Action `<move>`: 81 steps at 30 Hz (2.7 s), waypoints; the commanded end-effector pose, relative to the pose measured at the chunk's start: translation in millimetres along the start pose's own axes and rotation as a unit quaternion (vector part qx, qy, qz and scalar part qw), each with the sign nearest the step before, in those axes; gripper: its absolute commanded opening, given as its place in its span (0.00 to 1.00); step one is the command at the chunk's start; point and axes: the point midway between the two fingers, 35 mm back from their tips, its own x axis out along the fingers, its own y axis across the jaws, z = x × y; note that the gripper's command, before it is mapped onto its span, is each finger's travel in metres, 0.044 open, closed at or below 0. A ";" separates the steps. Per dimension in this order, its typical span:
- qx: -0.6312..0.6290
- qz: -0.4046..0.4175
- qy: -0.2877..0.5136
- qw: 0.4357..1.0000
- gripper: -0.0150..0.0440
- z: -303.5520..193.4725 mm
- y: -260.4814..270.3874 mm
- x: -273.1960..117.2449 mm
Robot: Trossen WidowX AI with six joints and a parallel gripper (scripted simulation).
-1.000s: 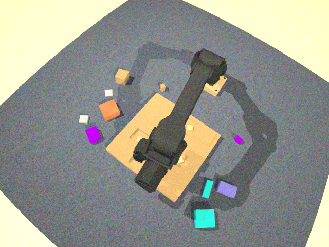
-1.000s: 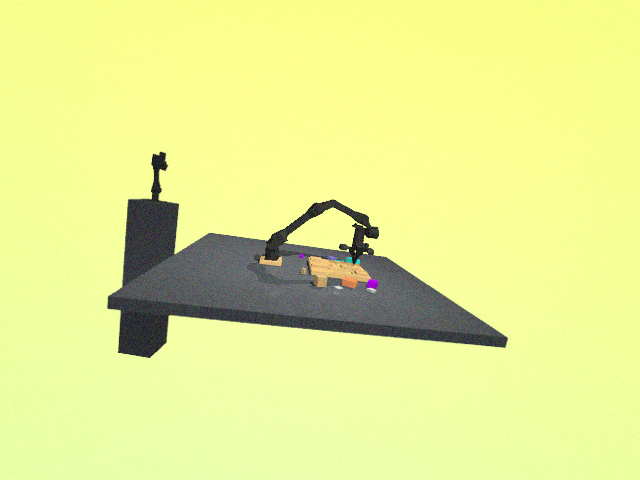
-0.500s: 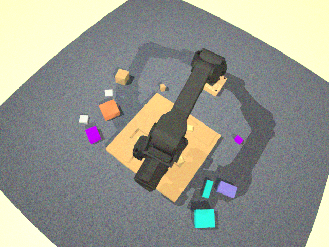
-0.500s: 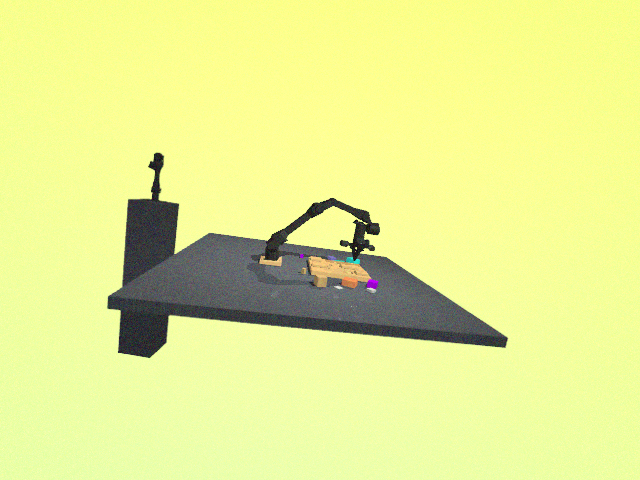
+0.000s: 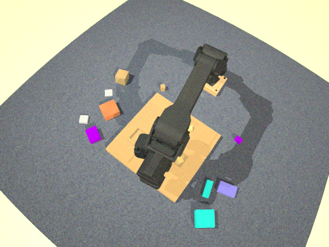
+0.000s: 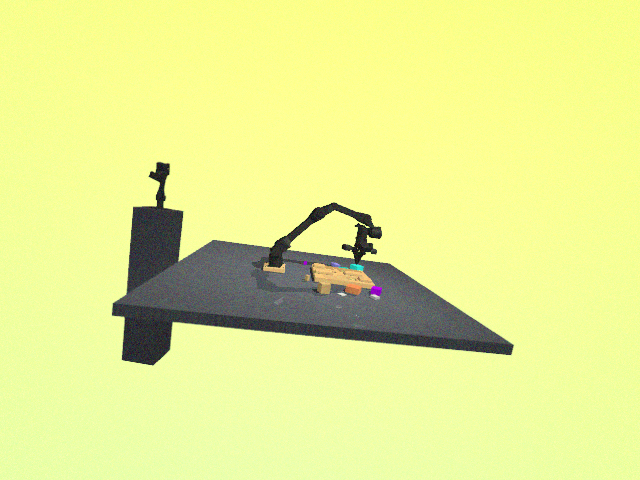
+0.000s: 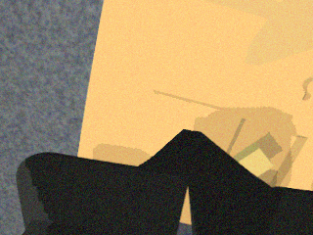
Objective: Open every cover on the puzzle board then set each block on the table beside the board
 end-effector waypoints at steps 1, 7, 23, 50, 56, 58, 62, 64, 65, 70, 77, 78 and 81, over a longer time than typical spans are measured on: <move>-0.098 0.000 0.000 0.995 0.25 -2.4 -16.5 -6.9; -0.254 0.000 0.000 0.967 0.25 -6.3 -43.3 -14.5; -0.635 -0.001 0.000 0.772 0.25 -16.5 -125.2 -17.4; -0.828 -0.001 0.001 0.561 0.25 -20.4 -183.3 19.4; -0.828 -0.001 0.001 0.561 0.25 -20.8 -185.8 44.6; -0.828 -0.001 0.001 0.561 0.25 -20.8 -186.0 45.3; -0.828 -0.001 0.001 0.561 0.25 -20.8 -185.8 46.2; -0.828 -0.001 0.001 0.561 0.25 -20.8 -185.6 47.5; -0.828 -0.001 0.001 0.561 0.25 -20.9 -185.5 48.3; -0.828 -0.001 0.001 0.561 0.25 -21.2 -185.0 53.0; -0.828 -0.001 0.001 0.561 0.25 -21.4 -184.7 55.3; -0.828 -0.001 0.001 0.561 0.25 -21.4 -184.7 55.3; -0.828 -0.001 0.001 0.561 0.25 -21.4 -184.7 55.3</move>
